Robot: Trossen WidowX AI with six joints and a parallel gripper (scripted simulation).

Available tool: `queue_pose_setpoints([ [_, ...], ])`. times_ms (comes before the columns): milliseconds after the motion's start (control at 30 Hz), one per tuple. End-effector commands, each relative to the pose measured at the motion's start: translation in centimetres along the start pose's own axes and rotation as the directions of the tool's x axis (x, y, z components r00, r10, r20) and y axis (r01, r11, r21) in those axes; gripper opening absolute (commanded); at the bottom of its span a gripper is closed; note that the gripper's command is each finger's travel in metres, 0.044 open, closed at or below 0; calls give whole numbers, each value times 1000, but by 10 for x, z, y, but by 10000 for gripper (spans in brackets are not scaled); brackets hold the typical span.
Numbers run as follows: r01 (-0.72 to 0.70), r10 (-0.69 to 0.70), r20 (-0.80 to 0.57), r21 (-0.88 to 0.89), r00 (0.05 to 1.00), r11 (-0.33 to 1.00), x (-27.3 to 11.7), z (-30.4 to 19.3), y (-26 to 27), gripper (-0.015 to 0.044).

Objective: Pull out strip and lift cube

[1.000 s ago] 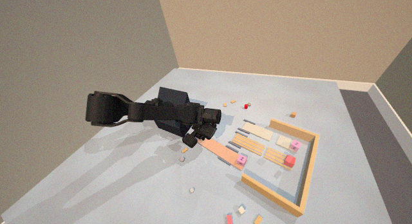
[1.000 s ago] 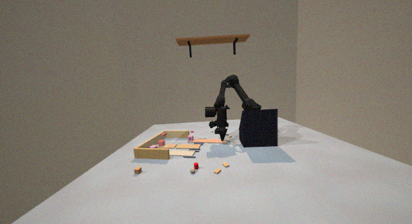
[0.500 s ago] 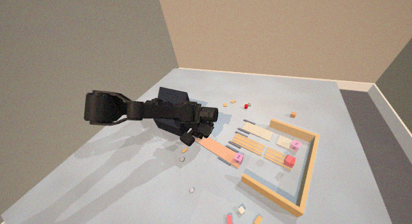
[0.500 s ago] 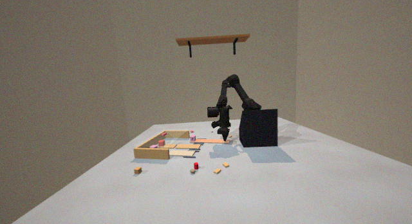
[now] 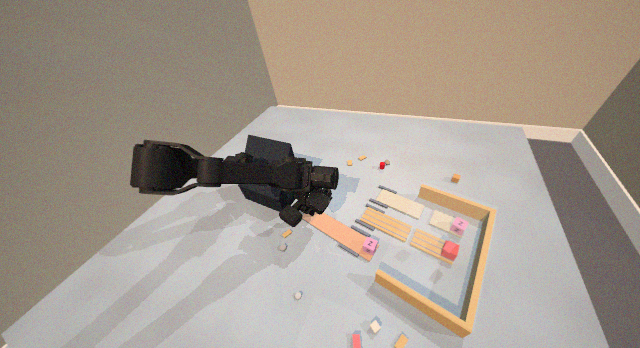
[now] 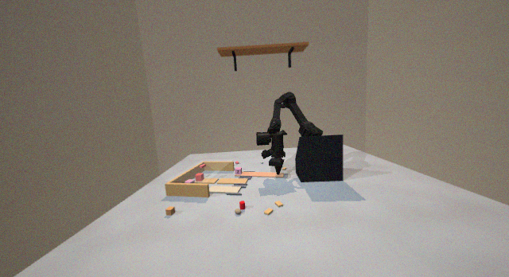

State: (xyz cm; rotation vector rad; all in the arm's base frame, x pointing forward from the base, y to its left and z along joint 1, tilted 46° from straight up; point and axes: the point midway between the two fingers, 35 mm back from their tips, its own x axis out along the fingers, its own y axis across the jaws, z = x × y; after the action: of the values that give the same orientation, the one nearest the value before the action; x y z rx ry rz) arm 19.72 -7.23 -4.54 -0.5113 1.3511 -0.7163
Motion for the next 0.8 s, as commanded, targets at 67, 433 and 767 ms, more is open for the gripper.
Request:
queue_pose_setpoints([
  [67,0,0,-21,-4,1000,1000,2,-7,-1,0],
  [433,-3,3,-20,-3,1000,1000,-42,2,1,0],
  [767,-5,3,-19,-124,1000,992,-41,29,1,184],
])
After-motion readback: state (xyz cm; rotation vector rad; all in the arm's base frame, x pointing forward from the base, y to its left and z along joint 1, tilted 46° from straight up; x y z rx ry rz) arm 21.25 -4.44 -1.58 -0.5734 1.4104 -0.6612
